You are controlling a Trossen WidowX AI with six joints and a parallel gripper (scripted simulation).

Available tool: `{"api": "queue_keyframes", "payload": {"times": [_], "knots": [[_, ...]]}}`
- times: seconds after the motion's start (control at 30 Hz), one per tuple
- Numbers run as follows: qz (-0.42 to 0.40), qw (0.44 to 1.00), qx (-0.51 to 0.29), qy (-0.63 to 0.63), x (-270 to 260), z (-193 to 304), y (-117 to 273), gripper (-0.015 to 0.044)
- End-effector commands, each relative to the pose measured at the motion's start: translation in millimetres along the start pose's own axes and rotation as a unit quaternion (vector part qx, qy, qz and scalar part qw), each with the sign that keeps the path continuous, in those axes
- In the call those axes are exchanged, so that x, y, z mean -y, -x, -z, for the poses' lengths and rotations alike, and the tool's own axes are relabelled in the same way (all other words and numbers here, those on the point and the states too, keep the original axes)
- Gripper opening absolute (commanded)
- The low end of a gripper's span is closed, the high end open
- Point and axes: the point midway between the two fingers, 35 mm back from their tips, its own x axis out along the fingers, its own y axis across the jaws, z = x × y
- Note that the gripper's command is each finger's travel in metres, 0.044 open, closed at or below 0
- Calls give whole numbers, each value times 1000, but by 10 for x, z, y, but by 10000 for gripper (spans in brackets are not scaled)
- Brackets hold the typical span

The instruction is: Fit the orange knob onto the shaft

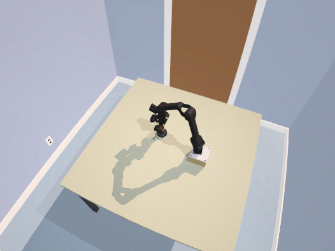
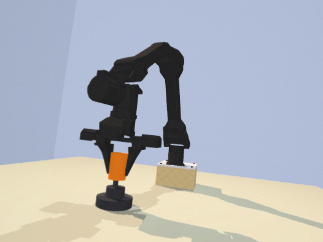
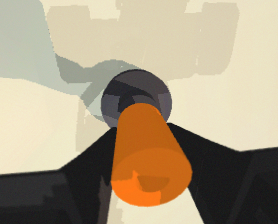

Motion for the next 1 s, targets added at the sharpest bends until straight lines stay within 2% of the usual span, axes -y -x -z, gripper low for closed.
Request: {"api": "queue_keyframes", "payload": {"times": [0.0, 0.4, 0.63, 0.97], "knots": [[0, 1000, 0, 0, 0, 2, -5, 0], [0, 1000, 0, 0, -3, -3, 46, 0], [0, 995, 0, 100, 4, -22, 32, 0], [0, 994, 0, 105, 1, 0, 15, 0]]}}
